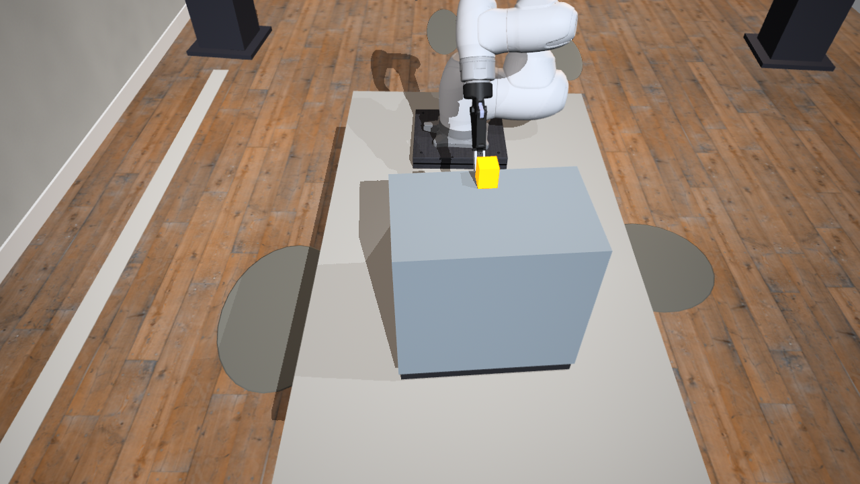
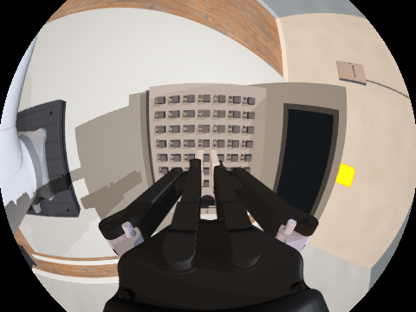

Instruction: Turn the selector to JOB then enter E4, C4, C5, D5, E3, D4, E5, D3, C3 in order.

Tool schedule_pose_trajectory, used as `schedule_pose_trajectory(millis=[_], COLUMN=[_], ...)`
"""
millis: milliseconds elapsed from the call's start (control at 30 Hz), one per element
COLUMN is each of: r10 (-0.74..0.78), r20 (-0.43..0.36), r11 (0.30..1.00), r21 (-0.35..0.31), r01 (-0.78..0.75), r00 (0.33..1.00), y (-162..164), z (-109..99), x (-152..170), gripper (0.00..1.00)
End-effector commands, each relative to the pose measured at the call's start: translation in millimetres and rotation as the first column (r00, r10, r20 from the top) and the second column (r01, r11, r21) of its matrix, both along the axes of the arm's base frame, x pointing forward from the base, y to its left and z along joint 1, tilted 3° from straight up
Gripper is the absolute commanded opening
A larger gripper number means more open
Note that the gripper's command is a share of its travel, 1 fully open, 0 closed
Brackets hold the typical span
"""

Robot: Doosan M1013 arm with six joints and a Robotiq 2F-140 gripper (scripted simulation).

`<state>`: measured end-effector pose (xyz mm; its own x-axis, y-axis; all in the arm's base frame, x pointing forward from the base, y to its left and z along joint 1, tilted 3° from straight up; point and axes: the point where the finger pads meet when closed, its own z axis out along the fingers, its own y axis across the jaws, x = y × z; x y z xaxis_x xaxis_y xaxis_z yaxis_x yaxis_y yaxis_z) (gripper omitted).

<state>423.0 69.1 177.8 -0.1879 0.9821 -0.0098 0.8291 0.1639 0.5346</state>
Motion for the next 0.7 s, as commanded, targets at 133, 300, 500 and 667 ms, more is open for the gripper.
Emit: schedule_pose_trajectory(millis=[133, 300, 500, 667], r10=[0.000, 0.000, 0.000, 0.000], r20=[0.000, 0.000, 0.000, 0.000], r11=[1.000, 1.000, 1.000, 1.000], r21=[0.000, 0.000, 0.000, 0.000], r01=[0.000, 0.000, 0.000, 0.000], r00=[1.000, 1.000, 1.000, 1.000], y=[0, 0, 0, 2], z=[0, 0, -4, -20], x=[0, 0, 2, 12], gripper=[0.00, 0.00, 0.00, 0.00])
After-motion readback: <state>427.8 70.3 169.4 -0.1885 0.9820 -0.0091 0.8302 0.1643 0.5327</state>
